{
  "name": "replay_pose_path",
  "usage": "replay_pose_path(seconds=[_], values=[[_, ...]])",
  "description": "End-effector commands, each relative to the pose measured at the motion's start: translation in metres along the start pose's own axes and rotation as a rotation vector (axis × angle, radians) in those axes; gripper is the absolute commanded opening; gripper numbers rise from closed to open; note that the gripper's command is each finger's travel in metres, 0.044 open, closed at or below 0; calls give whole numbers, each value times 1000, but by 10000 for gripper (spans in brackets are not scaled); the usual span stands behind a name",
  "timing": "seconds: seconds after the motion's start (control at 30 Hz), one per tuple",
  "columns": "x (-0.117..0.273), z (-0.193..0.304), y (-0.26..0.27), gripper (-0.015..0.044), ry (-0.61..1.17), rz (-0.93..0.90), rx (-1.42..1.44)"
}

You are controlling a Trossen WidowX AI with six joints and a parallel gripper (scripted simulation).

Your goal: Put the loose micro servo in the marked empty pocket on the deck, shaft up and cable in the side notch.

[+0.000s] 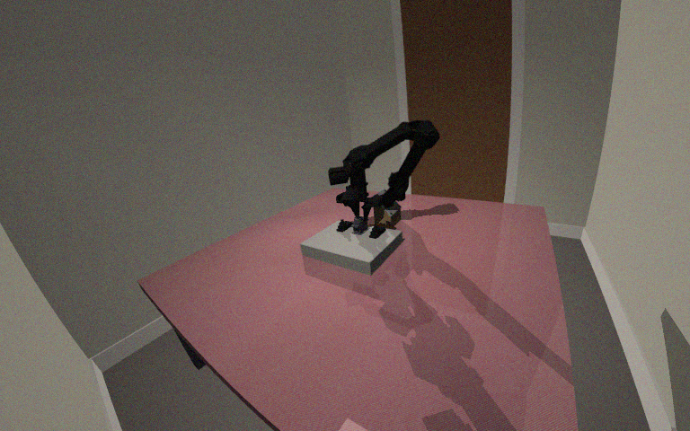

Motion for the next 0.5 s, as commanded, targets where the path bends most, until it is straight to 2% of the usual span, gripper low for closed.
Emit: replay_pose_path(seconds=[0.0, 0.47], values=[[-4, -1, 0, 0, -8, -2, -5], [-18, -1, 0, 0, -9, -3, -4]])
Point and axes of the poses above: the point midway between the two fingers, 35 mm back from their tips, its own x axis back along the fingers, its own y axis across the jaws, z = x × y, the point moved 3 cm from there along x, back along the fingers, and after that the axes turned 10 degrees about x, right-handed, at the moved point
